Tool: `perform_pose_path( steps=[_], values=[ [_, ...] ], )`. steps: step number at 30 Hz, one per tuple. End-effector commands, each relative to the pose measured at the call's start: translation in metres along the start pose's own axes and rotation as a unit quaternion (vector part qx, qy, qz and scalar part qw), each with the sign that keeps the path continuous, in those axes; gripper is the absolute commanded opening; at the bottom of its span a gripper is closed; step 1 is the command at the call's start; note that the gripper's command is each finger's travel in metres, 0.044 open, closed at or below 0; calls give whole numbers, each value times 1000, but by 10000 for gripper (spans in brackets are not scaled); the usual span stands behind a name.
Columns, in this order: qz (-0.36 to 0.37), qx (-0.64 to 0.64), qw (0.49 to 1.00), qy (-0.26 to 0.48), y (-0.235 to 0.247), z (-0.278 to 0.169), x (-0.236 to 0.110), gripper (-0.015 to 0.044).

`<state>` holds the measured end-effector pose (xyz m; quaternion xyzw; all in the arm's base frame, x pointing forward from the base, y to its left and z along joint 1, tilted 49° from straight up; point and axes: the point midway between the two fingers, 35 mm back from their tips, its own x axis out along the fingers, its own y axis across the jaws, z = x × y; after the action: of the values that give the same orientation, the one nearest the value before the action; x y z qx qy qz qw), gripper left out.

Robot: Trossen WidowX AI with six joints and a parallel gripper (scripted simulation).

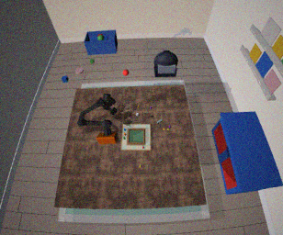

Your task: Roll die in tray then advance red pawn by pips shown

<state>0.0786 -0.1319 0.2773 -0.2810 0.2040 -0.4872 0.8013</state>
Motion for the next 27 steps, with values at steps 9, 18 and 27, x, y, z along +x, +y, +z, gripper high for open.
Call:
perform_pose_path(
  steps=[9, 18, 27],
  values=[
    [123, -62, 990, -31, 46, 35, 0, 275],
    [452, -145, 880, -36, 161, 84, -45, 275],
    [733, -163, 655, 87, 248, 98, -133, 275]
  ],
)
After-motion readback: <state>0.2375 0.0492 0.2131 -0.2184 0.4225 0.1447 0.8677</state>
